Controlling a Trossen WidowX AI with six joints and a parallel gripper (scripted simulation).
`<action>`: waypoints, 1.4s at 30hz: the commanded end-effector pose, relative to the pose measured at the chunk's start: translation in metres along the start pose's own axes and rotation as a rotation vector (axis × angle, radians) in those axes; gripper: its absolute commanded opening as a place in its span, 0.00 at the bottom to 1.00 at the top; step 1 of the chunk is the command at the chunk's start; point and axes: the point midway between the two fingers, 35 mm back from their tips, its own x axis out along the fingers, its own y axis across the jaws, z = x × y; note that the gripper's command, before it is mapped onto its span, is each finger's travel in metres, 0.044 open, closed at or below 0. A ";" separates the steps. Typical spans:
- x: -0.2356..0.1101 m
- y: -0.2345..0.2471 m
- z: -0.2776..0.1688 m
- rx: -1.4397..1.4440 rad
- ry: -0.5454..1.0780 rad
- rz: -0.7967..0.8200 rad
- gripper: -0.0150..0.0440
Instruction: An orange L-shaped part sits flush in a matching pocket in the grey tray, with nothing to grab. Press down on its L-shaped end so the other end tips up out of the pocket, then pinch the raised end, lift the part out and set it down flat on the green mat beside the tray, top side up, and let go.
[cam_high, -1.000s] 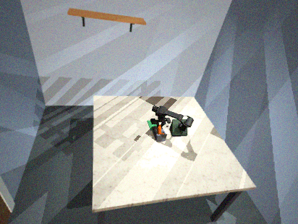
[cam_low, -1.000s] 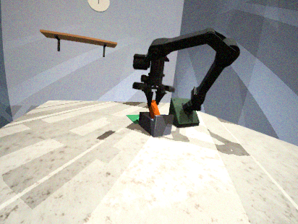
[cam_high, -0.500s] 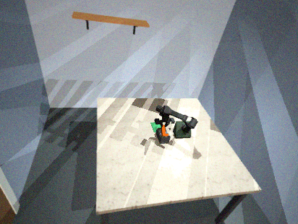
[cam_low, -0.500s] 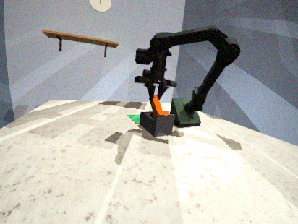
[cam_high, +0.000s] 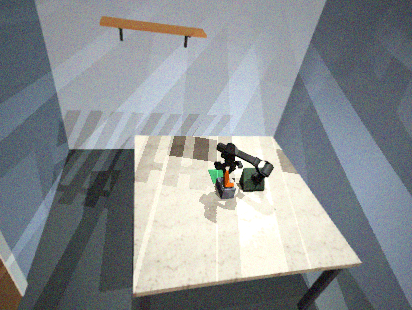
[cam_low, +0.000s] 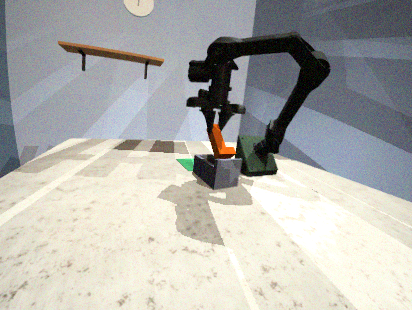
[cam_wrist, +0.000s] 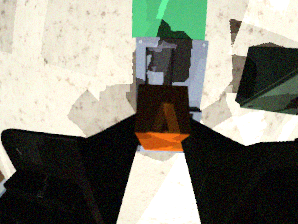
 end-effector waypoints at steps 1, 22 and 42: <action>-0.002 0.000 0.001 -0.003 -0.003 -0.002 0.25; -0.004 -0.006 0.062 -0.004 -0.007 -0.002 0.25; -0.006 -0.013 0.156 -0.006 -0.014 -0.001 0.25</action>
